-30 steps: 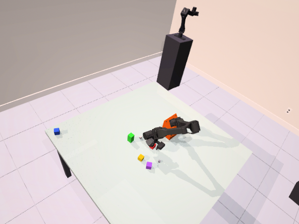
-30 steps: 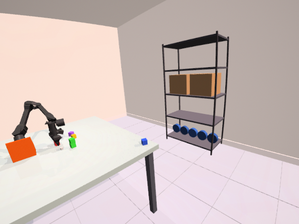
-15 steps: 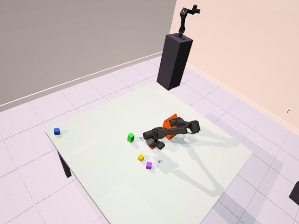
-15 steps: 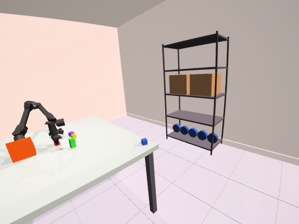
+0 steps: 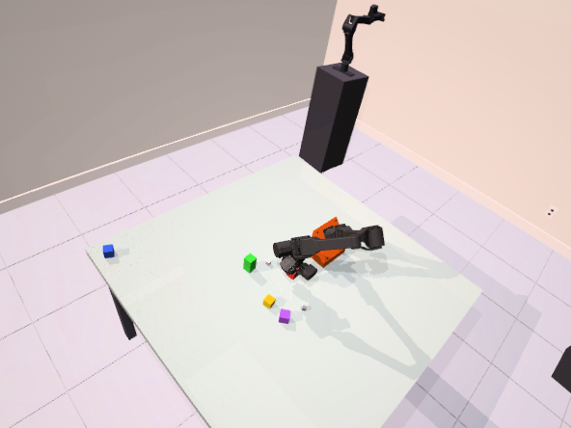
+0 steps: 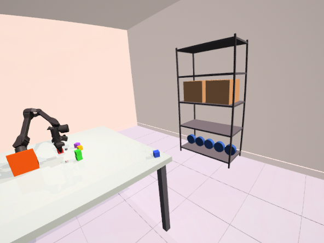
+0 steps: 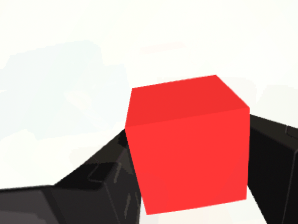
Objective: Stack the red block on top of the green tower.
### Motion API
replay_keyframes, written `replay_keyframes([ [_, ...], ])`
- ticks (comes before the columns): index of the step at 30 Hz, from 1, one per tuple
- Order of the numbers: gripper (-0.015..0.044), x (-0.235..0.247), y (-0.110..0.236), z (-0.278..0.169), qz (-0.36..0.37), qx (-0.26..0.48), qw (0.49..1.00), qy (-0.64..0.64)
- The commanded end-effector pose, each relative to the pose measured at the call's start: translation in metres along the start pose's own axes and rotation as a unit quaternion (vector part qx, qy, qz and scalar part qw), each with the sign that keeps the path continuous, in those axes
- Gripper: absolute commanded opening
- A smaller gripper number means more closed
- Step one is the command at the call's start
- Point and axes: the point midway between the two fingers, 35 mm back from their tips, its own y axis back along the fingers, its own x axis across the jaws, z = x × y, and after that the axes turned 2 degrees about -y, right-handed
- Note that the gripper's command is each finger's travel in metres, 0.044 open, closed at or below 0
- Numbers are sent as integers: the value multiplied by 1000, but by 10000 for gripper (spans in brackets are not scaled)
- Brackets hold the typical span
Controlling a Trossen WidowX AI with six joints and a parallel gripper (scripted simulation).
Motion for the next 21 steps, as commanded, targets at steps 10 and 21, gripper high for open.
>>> replay_keyframes([
  [10,0,-1,61,1,-4,-2,1000,4],
  [21,0,-1,79,2,-4,-1,1000,4],
])
